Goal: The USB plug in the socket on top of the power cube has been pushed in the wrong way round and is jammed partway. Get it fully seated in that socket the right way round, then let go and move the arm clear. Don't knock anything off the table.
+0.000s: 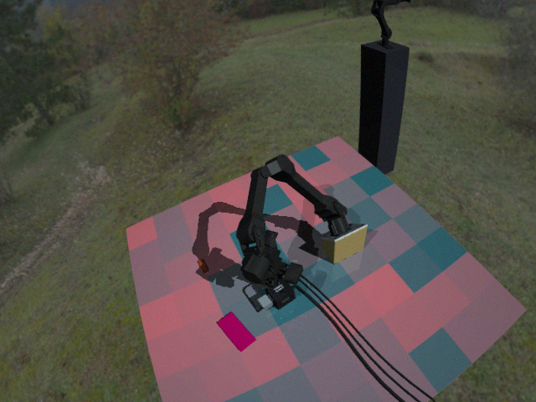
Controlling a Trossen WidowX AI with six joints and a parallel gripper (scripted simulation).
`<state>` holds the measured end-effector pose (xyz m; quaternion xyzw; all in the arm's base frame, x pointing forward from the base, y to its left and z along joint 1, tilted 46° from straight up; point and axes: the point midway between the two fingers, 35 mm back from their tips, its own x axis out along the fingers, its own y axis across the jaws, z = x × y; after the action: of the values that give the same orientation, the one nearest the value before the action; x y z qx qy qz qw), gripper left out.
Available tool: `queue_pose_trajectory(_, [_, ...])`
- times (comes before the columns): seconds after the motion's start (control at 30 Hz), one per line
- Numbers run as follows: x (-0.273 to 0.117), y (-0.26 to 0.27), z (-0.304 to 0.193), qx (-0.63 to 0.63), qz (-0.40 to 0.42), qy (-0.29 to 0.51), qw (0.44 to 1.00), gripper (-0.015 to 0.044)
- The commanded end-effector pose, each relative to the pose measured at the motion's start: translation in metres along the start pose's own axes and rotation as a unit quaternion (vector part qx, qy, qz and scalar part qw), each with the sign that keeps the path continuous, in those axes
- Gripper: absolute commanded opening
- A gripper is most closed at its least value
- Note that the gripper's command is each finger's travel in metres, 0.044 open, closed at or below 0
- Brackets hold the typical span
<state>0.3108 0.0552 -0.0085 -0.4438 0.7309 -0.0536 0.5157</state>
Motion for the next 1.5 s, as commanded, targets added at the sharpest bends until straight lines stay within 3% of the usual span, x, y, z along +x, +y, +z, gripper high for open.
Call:
queue_pose_trajectory(0.0, [0.0004,0.0001,-0.0001,-0.060,0.000,0.000,0.998,0.0000])
queue_pose_trajectory(0.53, [0.0004,0.0001,-0.0001,-0.266,0.000,0.000,0.964,0.0000])
queue_pose_trajectory(1.1, [0.0004,0.0001,-0.0001,-0.472,0.000,0.000,0.881,0.0000])
queue_pose_trajectory(1.47, [0.0004,0.0001,-0.0001,-0.490,0.000,0.000,0.872,0.0000])
